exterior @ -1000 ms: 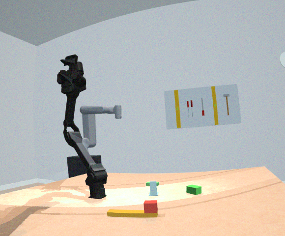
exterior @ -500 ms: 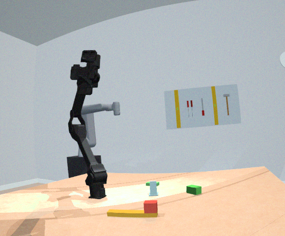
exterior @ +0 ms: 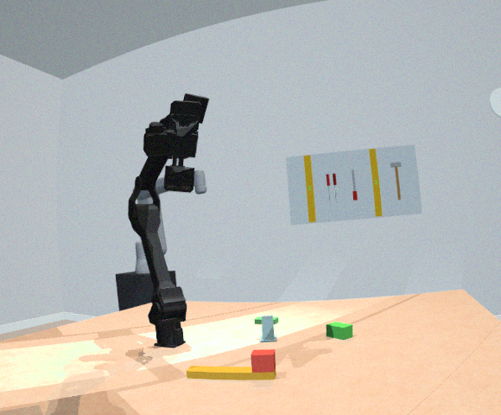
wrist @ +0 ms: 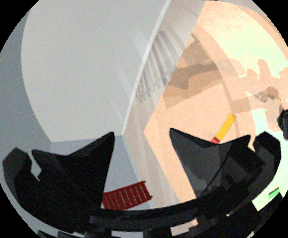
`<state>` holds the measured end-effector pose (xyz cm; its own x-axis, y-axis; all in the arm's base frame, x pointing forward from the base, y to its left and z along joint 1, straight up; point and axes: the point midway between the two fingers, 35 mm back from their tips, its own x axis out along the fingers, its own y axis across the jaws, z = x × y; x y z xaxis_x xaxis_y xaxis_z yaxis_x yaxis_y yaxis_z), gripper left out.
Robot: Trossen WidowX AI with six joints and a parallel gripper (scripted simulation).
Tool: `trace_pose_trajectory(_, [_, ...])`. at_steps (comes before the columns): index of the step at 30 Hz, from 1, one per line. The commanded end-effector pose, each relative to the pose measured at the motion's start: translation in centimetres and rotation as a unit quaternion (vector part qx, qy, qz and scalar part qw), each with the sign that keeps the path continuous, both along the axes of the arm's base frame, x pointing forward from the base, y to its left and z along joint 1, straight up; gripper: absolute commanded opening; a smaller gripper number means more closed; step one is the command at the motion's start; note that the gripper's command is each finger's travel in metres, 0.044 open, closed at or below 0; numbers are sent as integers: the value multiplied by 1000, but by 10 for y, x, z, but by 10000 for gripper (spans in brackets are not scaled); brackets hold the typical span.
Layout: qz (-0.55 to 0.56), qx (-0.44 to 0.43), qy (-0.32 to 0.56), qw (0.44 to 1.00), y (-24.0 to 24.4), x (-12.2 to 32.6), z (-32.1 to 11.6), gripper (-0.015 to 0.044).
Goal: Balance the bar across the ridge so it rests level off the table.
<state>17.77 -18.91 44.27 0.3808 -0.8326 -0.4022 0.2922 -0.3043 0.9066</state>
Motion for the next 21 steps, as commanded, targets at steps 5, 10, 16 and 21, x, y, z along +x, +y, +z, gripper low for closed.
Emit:
trace_pose_trajectory(5, [4,121,35,992,-13,40,-70,315])
trace_pose_trajectory(10, [-5,196,53,979,-16,56,-113,315])
trace_pose_trajectory(16, [-28,287,74,955,-16,67,-163,315])
trace_pose_trajectory(21, [-55,362,90,926,-13,71,-204,315])
